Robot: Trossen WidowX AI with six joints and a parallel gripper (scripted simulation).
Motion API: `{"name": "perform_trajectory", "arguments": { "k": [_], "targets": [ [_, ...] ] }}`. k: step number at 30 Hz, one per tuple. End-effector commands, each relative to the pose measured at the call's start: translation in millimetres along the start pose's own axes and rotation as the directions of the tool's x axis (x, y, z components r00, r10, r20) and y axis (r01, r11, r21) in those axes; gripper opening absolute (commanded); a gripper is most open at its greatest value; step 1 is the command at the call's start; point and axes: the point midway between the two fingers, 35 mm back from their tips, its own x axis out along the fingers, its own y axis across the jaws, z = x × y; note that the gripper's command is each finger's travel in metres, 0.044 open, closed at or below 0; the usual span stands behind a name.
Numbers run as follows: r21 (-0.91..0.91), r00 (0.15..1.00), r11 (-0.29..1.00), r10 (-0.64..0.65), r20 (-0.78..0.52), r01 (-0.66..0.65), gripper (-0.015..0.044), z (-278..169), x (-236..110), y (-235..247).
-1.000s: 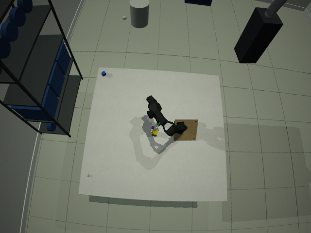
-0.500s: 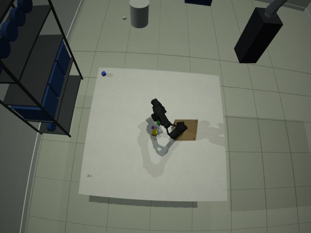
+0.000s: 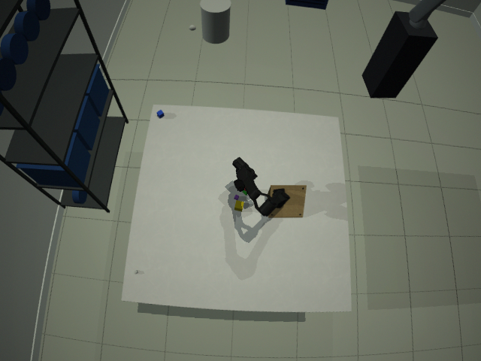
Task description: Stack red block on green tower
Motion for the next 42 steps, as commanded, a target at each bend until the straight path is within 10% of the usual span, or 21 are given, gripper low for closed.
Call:
{"name": "perform_trajectory", "arguments": {
  "k": [1, 28, 42],
  "targets": [
    [0.005, 1.0, 1.0, 0.001, 0.004, -0.001, 0.0, -0.1, 4.9, 0.7],
    [0.006, 1.0, 1.0, 0.001, 0.004, -0.001, 0.0, 0.0, 3.3, 0.7],
    [0.002, 1.0, 1.0, 0.0, 0.001, 0.0, 0.0367, -0.5, 5.4, 0.6]
  ]
}}
